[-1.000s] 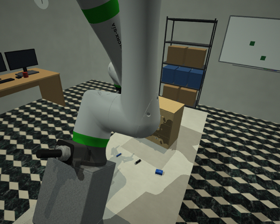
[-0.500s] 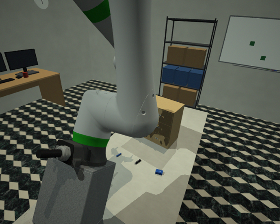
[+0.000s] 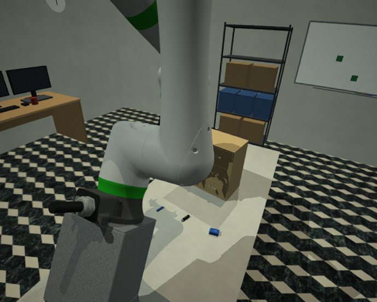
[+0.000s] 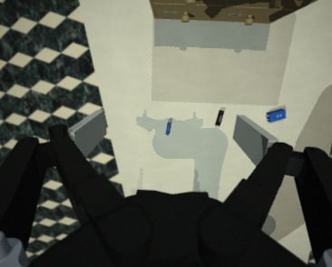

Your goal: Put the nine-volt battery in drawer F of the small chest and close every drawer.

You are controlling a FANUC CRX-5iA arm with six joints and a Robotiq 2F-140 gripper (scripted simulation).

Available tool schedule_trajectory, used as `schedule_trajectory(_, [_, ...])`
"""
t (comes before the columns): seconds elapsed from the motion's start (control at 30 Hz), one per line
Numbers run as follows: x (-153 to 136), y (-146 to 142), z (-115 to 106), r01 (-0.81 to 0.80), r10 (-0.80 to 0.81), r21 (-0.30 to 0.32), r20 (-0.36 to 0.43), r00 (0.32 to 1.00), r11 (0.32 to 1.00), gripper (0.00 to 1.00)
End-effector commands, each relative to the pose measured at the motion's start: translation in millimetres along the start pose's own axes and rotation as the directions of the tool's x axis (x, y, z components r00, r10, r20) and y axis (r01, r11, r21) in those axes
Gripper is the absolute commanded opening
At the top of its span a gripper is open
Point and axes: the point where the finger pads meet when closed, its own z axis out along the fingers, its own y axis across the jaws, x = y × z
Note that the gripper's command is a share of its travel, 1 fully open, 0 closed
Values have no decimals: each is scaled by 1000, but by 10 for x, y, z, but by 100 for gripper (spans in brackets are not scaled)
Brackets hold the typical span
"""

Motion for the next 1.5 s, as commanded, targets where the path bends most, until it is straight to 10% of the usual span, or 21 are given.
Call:
schedule_trajectory(0.0, [-21,-8,-24,0,1,-6,32,1000,1000,100])
schedule_trajectory(1.47, [-40,-11,-44,0,0,-5,54,999,1000,100])
